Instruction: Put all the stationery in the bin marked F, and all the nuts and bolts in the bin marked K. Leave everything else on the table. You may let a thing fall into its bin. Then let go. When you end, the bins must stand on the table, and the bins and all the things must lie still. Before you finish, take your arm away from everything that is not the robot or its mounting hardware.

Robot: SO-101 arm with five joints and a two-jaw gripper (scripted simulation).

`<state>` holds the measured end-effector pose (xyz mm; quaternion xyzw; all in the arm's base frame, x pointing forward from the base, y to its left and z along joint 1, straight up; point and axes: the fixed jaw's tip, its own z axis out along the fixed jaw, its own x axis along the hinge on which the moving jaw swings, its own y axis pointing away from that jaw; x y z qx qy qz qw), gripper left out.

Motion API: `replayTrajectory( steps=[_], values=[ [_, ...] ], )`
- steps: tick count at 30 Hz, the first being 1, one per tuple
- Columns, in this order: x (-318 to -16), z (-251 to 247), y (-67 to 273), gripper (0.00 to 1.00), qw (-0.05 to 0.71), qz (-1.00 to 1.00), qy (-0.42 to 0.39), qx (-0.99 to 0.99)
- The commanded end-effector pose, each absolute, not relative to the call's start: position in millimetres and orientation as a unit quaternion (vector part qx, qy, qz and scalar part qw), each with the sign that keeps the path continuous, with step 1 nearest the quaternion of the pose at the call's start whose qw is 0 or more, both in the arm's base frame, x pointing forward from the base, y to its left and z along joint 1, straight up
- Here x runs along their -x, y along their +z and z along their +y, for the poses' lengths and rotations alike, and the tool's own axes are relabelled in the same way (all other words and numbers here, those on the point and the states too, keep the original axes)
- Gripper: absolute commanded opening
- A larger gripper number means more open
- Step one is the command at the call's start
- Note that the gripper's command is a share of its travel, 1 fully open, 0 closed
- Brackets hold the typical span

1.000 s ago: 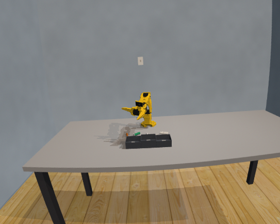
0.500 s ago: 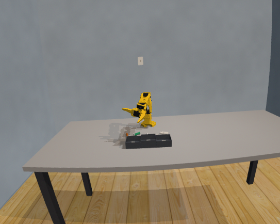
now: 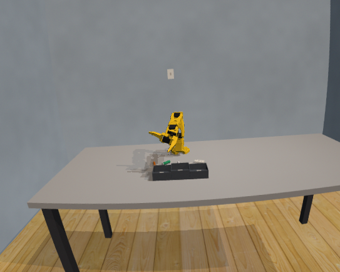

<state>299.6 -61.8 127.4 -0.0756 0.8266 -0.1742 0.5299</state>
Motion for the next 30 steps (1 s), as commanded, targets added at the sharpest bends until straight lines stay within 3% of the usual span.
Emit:
replayTrajectory(
  steps=[1,30],
  values=[
    [-296.6,-61.2,139.0,1.0,0.537,0.818,-0.188,0.092],
    [-280.5,-58.4,115.3,1.0,0.446,0.851,-0.208,0.182]
  ],
)
